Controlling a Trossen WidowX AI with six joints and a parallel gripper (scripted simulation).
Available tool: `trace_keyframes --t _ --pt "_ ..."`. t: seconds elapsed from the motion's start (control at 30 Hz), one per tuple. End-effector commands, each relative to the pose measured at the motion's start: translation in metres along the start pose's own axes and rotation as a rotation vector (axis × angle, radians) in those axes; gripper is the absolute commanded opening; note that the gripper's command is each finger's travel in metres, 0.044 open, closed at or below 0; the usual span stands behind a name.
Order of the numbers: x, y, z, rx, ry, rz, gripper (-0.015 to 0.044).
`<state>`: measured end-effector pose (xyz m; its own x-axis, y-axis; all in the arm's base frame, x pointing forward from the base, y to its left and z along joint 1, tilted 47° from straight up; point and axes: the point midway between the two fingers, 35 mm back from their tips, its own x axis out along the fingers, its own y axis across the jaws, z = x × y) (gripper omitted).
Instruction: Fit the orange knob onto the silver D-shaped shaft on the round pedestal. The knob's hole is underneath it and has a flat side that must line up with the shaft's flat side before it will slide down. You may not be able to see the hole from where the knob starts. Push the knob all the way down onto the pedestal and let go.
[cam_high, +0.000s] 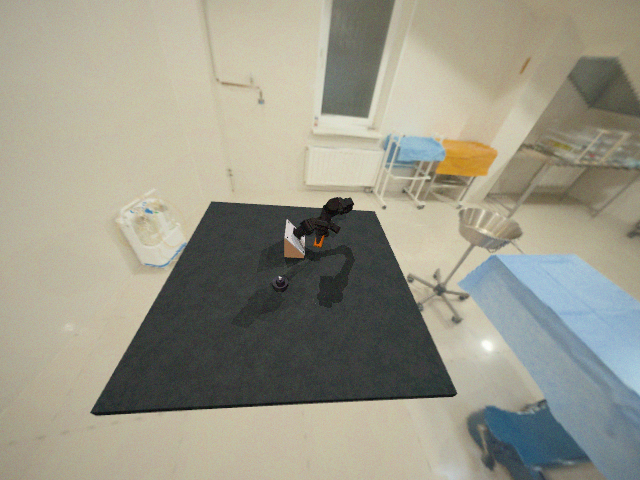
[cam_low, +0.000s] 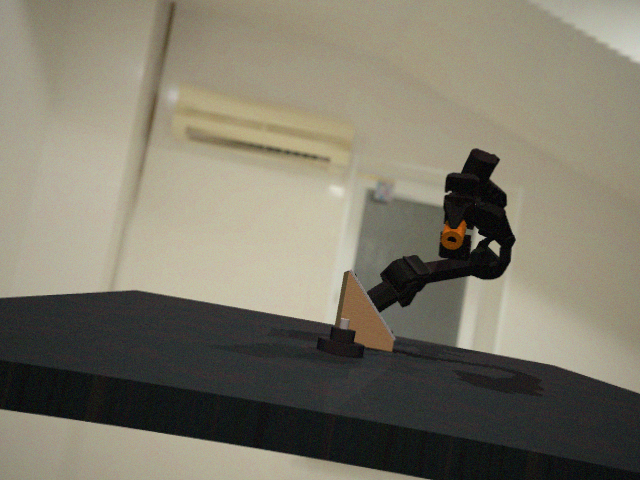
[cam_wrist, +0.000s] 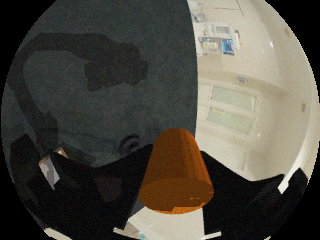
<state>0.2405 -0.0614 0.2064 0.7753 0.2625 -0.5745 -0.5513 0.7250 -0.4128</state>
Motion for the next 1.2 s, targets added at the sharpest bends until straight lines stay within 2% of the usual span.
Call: trace_keyframes --t 0.0,0.8,1.17 --pt "0.0 0.0 0.0 -0.005 0.0 0.0 0.0" --pt "0.001 0.001 0.0 -0.004 0.001 -0.002 0.0" --pt "0.014 0.01 0.0 -0.005 0.003 0.155 0.0"
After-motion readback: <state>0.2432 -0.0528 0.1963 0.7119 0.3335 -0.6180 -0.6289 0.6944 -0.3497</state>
